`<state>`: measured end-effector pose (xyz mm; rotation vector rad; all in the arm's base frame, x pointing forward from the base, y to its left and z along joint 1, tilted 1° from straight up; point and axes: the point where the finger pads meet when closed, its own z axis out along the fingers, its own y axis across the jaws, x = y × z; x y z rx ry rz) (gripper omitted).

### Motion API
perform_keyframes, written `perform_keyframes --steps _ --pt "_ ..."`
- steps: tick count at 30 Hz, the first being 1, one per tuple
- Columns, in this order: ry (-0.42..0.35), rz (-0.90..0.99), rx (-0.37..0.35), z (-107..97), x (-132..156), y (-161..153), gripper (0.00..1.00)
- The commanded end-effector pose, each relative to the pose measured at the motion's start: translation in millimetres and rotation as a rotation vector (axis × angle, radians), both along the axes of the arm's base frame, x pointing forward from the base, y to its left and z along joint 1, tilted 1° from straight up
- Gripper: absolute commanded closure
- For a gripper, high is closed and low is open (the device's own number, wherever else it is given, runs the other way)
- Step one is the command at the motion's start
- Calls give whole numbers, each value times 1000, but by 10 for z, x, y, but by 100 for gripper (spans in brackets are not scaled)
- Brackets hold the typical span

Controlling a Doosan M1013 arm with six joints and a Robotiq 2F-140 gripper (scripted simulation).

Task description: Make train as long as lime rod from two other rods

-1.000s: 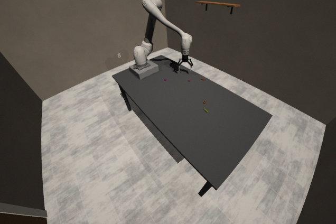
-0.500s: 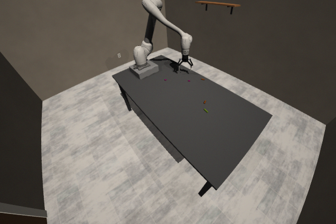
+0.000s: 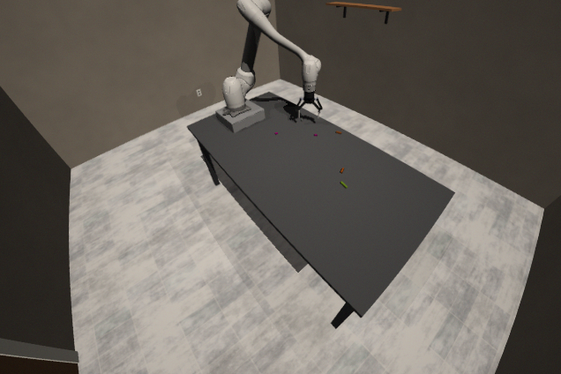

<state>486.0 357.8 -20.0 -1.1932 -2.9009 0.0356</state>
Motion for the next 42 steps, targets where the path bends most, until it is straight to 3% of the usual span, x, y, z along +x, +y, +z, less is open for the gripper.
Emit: perform_keyframes --steps 1,12,42 --pt "0 0 0 1 0 0 0" --pt "2 94 1 3 10 -65 0" --pt "24 1272 16 23 66 -879 0"
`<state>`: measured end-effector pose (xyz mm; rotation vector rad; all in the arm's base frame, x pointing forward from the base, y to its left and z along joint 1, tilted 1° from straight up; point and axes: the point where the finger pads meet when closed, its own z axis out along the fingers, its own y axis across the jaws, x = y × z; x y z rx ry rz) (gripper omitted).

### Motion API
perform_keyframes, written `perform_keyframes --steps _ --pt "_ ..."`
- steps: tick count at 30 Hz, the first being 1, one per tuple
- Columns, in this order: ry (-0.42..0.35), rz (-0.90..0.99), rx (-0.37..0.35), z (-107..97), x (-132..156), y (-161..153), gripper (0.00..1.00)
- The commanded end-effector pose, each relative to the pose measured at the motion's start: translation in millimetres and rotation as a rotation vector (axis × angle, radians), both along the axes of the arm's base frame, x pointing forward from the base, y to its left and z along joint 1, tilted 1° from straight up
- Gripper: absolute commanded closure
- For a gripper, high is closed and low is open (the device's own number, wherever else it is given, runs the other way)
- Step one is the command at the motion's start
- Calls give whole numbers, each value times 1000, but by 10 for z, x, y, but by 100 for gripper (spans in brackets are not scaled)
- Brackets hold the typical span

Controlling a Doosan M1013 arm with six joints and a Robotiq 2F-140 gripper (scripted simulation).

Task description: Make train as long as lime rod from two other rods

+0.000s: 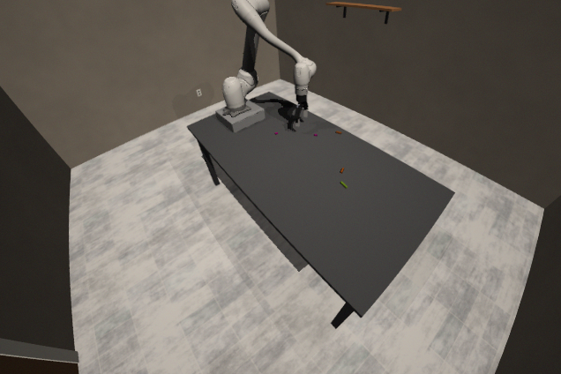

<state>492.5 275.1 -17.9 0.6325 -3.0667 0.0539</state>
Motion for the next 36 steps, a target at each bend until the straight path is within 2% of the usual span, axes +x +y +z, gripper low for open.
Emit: perform_keyframes --steps 1,3,16,18,25,29,36 --pt "12 85 17 2 1 -52 0" --pt "16 226 18 4 -1 -147 0" --pt "30 747 21 8 -25 -491 0" --pt "30 747 21 8 -25 -491 0" --pt "38 1072 23 10 -52 -701 0" --pt "41 1154 23 10 -60 -753 0" --pt "41 1168 23 10 -62 -762 0"
